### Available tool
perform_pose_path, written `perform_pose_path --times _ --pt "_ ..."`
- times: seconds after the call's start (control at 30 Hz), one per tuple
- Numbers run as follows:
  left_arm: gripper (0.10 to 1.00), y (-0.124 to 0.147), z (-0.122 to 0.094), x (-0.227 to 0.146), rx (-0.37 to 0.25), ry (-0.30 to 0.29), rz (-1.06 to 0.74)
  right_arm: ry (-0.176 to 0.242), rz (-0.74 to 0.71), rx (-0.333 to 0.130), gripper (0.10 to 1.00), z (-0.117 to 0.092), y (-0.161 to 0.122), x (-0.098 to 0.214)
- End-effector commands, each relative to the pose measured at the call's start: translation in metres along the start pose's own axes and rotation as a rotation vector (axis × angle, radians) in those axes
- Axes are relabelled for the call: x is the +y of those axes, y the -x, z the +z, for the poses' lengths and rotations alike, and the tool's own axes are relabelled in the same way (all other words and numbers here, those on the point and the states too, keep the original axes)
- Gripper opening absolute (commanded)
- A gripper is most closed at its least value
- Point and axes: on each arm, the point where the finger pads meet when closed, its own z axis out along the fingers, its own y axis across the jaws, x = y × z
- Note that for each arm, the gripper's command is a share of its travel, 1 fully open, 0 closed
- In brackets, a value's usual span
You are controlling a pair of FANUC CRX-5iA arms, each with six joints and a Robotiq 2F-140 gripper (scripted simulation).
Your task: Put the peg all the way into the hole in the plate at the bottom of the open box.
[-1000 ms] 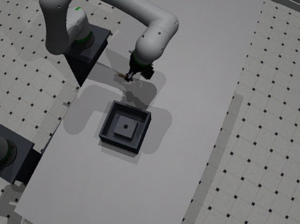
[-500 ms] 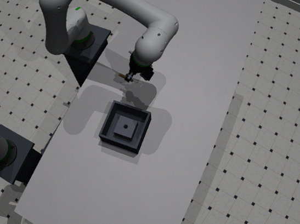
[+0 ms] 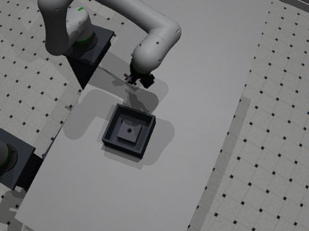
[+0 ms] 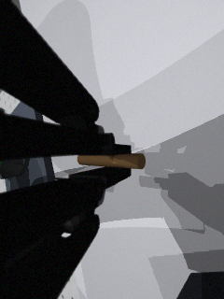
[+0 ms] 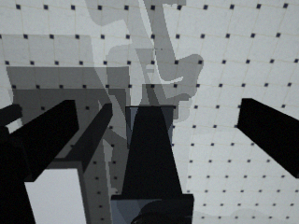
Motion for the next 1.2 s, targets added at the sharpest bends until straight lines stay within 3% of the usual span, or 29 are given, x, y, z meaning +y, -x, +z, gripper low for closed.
perform_pose_path --times 0.0,0.4,0.47,0.77,1.17 --pt "0.099 -0.0001 -0.0044 0.0008 0.007 -0.031 0.099 0.001 0.000 0.014 1.000 -0.0049 -0.0027 0.0023" --pt "0.099 0.0000 -0.0042 0.0010 0.008 -0.188 0.526 0.001 0.000 0.014 1.000 -0.0049 -0.0027 0.0023" --pt "0.099 0.0000 -0.0042 0.0010 0.008 -0.188 0.526 0.001 0.000 0.014 1.000 -0.0049 -0.0027 0.0023" --pt "0.099 0.0001 -0.0041 0.0010 0.009 -0.289 0.801 0.001 0.000 0.014 1.000 -0.0049 -0.0027 0.0023" --pt "0.099 0.0001 -0.0040 0.0010 0.010 -0.351 0.970 0.001 0.000 0.014 1.000 -0.0049 -0.0027 0.0023"
